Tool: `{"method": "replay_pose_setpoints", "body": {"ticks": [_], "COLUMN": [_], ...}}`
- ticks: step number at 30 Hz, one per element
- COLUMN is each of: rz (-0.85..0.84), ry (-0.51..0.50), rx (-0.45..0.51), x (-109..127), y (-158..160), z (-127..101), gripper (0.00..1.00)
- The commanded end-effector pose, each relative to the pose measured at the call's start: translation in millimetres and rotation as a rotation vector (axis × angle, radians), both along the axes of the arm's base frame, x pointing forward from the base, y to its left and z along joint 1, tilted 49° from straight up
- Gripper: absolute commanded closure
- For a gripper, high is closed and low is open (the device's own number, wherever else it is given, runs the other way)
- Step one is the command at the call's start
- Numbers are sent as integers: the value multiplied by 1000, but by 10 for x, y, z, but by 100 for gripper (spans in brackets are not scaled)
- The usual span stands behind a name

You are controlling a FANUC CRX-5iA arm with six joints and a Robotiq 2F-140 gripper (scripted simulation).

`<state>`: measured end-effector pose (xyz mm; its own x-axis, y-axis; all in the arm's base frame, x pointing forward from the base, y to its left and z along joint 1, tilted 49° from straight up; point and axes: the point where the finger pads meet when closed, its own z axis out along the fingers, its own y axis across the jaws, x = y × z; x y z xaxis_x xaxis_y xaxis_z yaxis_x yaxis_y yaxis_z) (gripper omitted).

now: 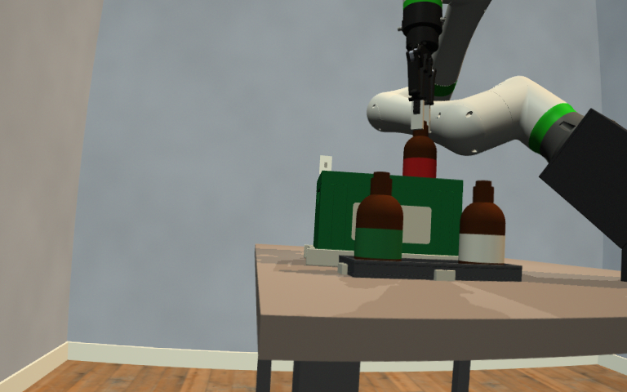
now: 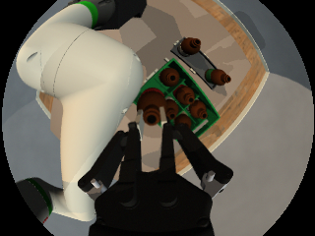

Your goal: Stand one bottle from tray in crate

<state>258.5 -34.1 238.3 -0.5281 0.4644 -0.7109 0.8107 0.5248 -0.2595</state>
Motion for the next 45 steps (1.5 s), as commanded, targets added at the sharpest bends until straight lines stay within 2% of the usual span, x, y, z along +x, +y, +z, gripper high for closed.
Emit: {"method": "replay_pose_setpoints", "body": {"ticks": [1,20,45], "rz": [0,0,0], "ry": [0,0,0], "rx": [0,0,0], "x": [7,42,45], "y": [-18,-117,-124], "z": [-17,-107,-114], "gripper": [100,100,100]}}
